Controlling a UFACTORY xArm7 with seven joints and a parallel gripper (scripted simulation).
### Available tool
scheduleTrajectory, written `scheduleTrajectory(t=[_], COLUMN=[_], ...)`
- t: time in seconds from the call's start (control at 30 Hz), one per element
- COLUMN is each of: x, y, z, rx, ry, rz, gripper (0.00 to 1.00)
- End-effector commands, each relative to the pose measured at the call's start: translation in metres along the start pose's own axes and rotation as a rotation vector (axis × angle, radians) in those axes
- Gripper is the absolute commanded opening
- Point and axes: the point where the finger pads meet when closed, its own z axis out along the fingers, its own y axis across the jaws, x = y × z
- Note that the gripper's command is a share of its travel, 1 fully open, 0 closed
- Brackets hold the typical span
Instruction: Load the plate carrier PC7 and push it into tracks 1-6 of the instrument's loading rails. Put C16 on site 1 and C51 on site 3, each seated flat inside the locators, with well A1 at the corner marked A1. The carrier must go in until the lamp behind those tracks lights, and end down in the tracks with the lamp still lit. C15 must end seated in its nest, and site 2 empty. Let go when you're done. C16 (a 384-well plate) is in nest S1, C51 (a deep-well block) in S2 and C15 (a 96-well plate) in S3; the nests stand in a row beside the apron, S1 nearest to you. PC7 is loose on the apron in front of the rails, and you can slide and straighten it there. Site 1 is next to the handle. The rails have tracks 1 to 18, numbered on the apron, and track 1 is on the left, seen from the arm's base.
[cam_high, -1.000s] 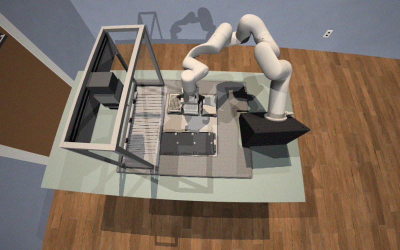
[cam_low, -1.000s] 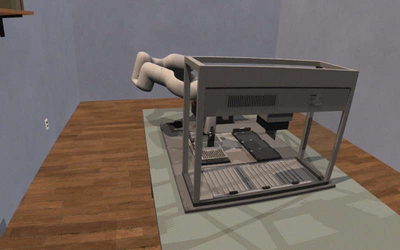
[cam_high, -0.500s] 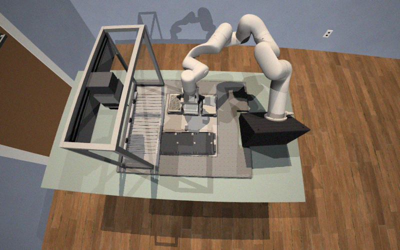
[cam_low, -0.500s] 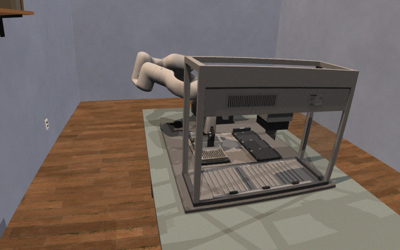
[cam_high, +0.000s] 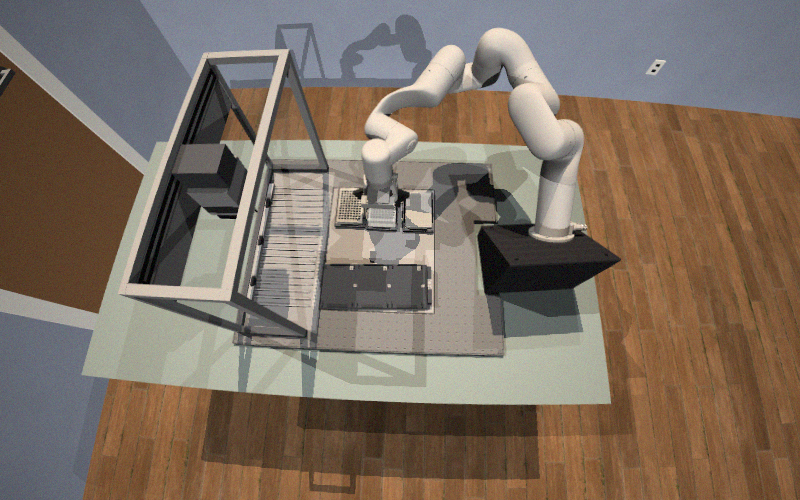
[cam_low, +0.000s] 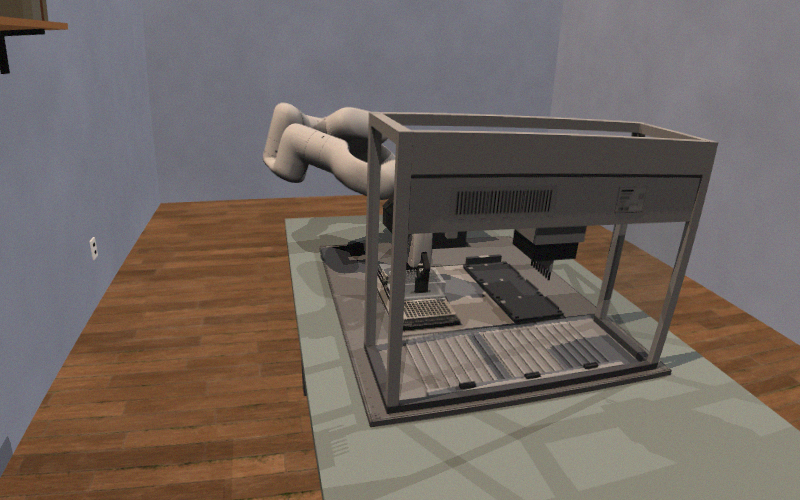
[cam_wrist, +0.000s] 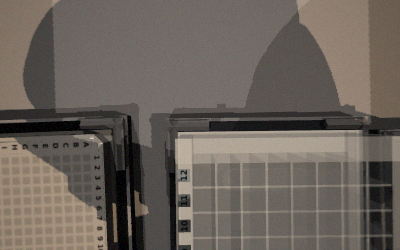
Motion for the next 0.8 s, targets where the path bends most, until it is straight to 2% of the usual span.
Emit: scheduleTrajectory(t=[0.0,0.77], x=[0.001,0.001], y=[0.001,0.001], z=[-0.004,-0.018], rx=[-0.004,-0.004], ry=[0.001,0.001], rz=[0.000,0.000], gripper=[0.00,0.00])
